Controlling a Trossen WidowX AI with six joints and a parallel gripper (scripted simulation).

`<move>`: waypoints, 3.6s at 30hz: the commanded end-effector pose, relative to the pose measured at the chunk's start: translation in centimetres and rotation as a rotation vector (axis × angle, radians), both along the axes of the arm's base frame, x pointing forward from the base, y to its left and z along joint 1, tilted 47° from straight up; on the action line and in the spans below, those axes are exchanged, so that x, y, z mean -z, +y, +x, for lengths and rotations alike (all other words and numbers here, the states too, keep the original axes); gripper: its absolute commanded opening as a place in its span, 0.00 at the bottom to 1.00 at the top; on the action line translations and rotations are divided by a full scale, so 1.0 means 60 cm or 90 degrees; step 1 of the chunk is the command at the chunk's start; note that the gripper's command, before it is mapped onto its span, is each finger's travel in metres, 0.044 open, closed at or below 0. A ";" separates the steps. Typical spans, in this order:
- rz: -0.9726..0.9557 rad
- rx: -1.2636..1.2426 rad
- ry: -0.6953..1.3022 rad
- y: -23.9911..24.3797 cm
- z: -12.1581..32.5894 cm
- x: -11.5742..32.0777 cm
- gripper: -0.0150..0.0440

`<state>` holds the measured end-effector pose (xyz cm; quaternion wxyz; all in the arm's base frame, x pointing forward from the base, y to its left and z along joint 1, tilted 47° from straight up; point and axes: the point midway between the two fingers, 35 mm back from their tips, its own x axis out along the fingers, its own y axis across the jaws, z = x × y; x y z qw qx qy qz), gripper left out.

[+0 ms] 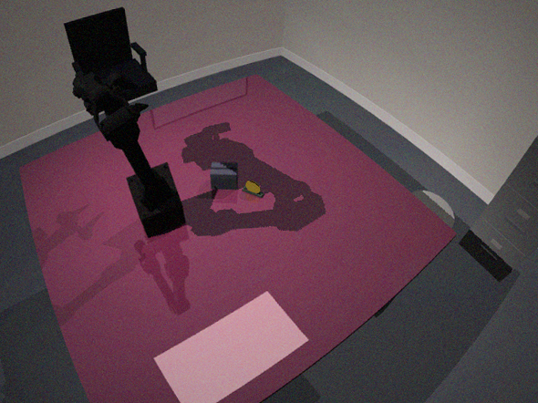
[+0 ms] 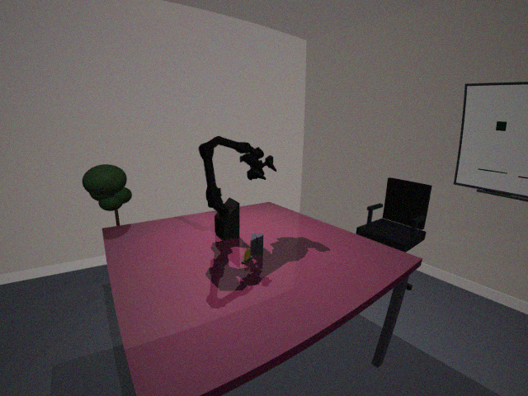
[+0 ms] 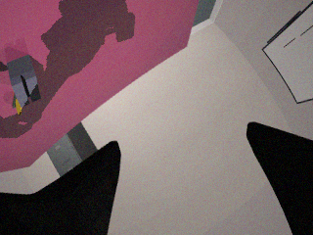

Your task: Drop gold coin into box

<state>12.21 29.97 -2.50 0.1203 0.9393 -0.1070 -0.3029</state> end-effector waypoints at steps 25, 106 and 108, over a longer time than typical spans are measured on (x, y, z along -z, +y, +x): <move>0.709 1.100 -0.623 -0.343 0.324 -0.060 0.53; 0.986 1.356 -1.759 -0.775 0.309 0.006 0.53; 0.986 1.355 -1.759 -0.779 0.308 0.009 0.53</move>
